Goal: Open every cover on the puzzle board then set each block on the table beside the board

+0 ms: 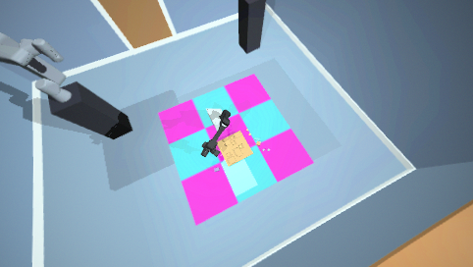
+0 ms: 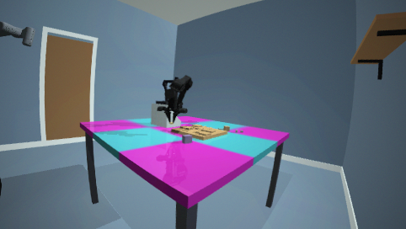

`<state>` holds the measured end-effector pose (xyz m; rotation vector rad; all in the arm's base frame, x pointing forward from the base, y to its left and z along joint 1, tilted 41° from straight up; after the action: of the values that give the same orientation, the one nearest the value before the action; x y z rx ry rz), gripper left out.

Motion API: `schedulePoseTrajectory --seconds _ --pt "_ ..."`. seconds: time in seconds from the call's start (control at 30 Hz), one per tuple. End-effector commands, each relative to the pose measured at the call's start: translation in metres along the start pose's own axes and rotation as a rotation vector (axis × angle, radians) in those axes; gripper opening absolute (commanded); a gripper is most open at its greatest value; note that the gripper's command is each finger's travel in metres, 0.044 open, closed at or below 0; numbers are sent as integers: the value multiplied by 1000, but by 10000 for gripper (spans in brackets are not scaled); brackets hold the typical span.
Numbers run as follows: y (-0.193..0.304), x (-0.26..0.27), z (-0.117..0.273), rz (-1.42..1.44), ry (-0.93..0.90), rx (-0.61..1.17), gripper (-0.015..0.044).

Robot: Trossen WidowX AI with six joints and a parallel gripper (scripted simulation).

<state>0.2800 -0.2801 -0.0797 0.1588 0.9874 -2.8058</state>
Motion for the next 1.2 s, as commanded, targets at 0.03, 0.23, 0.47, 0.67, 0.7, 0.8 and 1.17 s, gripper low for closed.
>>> schedulePoseTrajectory --seconds 0.03,0.23,0.47,0.67,0.7,0.8,1.17 --pt "0 0 -9 -6 3 -4 80" --pt "0 -1 -19 -6 3 -4 80" --pt "0 -1 -31 -5 3 -5 80" --pt "0 -1 -41 -5 3 -5 80" --pt "0 -1 -42 -5 3 -5 80" --pt "-1 -1 -47 -5 4 -6 80" --pt "-2 0 -65 -5 4 -7 80"
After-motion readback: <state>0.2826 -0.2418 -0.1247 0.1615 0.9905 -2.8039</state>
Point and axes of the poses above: the point midway between the two fingers, 35 mm back from their tips, its own z axis back along the fingers, its own x axis across the jaws, y = z × x, the point moved 7 cm from there along z, back along the fingers, and after that the axes turned 15 degrees about -z, right-handed, at the moved point
